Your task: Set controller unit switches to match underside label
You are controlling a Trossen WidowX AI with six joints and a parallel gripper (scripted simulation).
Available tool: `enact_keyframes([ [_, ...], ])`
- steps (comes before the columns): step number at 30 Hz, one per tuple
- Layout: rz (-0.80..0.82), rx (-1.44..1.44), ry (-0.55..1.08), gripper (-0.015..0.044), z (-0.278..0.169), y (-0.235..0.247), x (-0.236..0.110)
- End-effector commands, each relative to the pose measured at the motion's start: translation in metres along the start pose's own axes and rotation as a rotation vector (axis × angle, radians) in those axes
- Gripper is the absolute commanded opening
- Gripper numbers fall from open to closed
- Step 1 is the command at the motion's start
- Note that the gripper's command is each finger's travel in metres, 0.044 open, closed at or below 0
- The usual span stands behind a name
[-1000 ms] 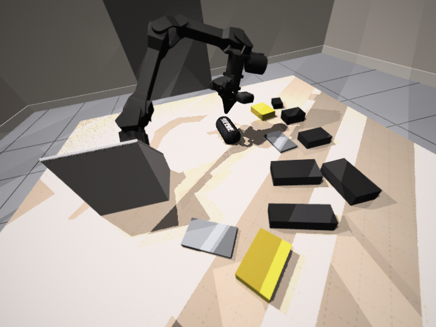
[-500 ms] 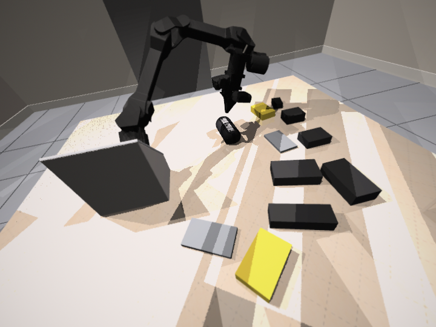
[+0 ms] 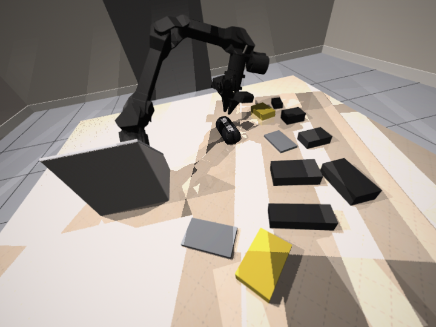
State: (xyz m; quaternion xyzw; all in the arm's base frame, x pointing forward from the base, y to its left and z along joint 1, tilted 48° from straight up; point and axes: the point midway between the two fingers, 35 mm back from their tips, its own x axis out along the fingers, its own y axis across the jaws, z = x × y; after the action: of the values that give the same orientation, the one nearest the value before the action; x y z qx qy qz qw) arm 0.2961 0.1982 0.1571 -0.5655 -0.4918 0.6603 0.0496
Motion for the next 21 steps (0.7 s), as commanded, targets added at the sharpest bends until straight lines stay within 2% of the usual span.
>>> enact_keyframes([
  [1, 0.013, -0.234, 0.018, 0.021, 0.0, -0.004, -0.001],
  [10, 0.056, -0.873, 0.047, 0.044, 0.0, -0.009, 0.001],
  [21, 0.136, -1.652, 0.052, 0.044, 0.0, -0.016, 0.003],
])
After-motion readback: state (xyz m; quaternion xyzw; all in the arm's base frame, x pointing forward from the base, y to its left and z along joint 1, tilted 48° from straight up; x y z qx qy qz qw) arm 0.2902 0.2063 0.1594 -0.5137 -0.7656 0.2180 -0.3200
